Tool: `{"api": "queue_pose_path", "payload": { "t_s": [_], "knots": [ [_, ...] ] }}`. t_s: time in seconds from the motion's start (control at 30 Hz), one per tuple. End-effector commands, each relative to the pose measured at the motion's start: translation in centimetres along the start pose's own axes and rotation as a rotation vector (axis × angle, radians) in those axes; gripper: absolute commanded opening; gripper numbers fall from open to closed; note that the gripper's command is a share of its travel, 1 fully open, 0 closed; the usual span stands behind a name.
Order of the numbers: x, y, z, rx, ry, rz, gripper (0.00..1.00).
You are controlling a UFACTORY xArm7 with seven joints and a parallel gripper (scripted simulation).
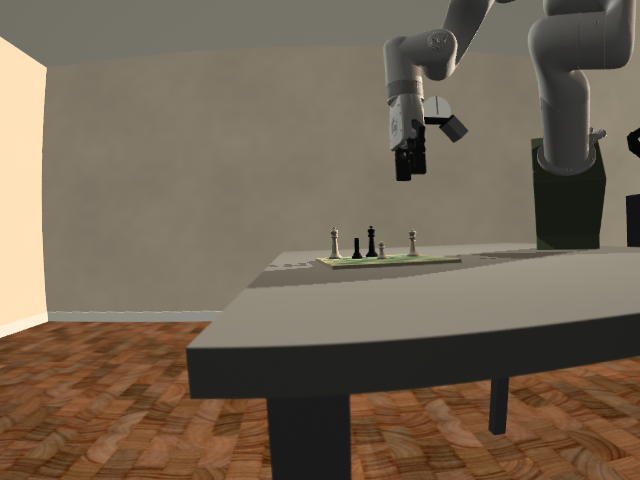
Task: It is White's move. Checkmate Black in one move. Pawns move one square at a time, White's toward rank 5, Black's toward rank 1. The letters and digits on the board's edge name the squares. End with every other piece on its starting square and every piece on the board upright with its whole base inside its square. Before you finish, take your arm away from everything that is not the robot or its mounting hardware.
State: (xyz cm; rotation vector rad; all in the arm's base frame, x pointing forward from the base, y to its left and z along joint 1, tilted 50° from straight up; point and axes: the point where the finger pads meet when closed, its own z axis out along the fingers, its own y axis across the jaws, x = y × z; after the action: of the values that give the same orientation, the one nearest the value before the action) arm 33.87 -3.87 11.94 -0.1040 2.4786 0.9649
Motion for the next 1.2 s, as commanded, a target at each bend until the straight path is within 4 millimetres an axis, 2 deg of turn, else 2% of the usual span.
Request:
{"api": "queue_pose_path", "payload": {
  "t_s": [0.0,0.47,0.67,0.8,0.83,1.17],
  "knots": [
    [-0.1,-0.1,-0.1,0.001,-0.004,0.001,1.00],
    [-0.1,-0.1,0.0,0.001,-0.004,0.001,1.00],
    [-0.1,-0.1,3.2,0.001,-0.004,0.001,1.00],
    [-0.1,-0.1,3.4,0.001,-0.004,0.001,1.00],
    [-0.1,-0.1,3.4,0.001,-0.004,0.001,0.42],
    [-0.1,-0.1,3.4,0.001,-0.004,0.001,0.42]
  ]
}}
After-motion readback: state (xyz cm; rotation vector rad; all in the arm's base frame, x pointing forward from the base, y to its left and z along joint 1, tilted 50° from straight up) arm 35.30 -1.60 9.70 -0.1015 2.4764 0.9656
